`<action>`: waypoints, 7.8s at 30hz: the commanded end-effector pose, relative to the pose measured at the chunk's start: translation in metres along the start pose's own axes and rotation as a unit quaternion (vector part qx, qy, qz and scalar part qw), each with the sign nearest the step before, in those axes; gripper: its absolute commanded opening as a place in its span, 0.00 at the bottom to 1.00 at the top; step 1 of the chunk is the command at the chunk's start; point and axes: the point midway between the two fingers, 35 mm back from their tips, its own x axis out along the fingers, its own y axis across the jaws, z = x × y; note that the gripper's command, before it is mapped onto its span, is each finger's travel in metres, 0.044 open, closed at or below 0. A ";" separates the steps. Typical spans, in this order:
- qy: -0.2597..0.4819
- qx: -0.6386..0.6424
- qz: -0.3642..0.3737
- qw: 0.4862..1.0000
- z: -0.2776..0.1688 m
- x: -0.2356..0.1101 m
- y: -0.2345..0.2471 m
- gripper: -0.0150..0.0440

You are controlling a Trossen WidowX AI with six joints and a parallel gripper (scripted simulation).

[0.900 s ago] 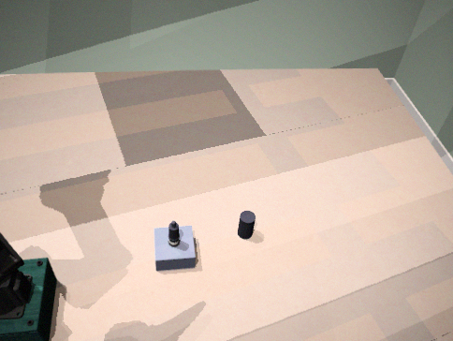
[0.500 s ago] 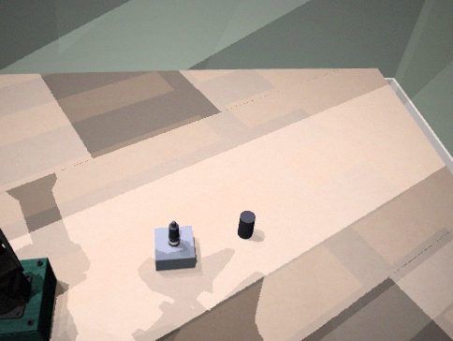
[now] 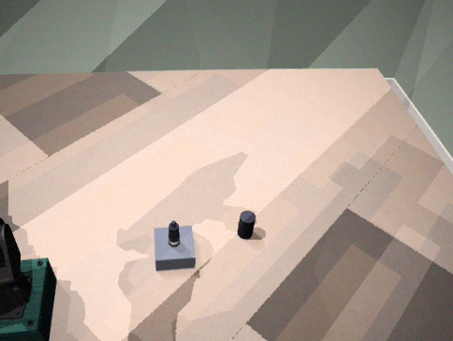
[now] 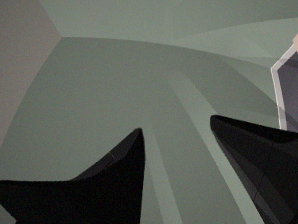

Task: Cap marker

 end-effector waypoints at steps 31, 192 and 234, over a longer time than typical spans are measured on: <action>0.319 -0.532 -0.443 0.647 0.091 0.119 -0.427 0.66; 0.637 -0.388 -0.443 0.497 0.110 -0.115 -0.551 0.25; 0.637 -0.388 -0.443 0.497 0.094 -0.126 -0.601 0.25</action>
